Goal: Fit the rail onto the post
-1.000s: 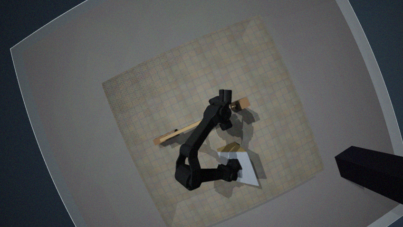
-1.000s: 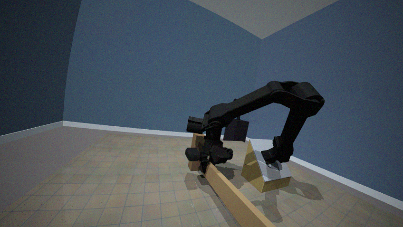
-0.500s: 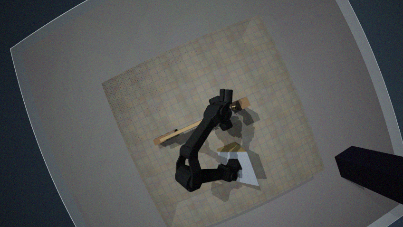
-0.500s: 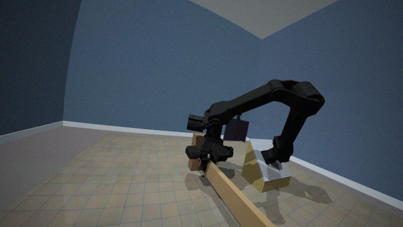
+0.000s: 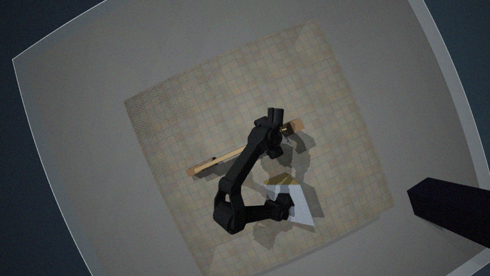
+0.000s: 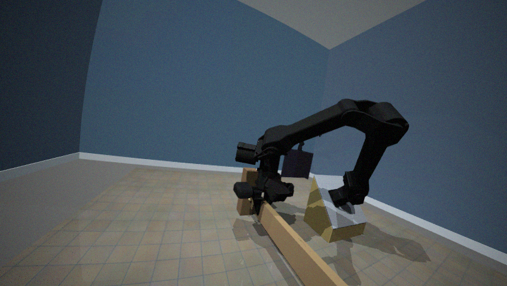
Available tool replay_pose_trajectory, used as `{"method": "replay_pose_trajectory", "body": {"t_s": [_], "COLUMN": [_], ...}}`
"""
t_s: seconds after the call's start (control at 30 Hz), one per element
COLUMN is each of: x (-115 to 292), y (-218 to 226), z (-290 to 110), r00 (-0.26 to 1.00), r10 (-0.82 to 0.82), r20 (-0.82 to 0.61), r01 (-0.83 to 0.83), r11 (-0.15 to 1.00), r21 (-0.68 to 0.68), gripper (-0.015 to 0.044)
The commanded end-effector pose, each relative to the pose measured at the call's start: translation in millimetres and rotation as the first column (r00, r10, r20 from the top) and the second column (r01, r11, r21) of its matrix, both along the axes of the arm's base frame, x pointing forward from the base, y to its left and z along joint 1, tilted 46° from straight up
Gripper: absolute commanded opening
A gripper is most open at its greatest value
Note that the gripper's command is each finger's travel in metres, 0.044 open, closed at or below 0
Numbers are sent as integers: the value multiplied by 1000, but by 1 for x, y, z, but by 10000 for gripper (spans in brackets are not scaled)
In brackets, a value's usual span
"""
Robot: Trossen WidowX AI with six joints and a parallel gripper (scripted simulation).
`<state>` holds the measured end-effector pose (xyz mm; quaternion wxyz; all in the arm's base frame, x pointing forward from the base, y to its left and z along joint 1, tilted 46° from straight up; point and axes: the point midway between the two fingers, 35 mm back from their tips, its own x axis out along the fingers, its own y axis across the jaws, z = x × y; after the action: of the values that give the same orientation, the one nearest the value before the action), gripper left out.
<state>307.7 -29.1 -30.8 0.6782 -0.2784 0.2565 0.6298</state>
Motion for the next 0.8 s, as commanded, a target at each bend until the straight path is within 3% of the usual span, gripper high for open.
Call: {"method": "replay_pose_trajectory", "body": {"t_s": [0.0, 0.77], "x": [2, 0], "y": [-2, -1], "z": [1, 0], "r00": [1000, 1000], "r10": [-9, -9], "r20": [9, 9], "r01": [9, 9], "r11": [1000, 1000], "r21": [2, 2], "gripper": [0, 0]}}
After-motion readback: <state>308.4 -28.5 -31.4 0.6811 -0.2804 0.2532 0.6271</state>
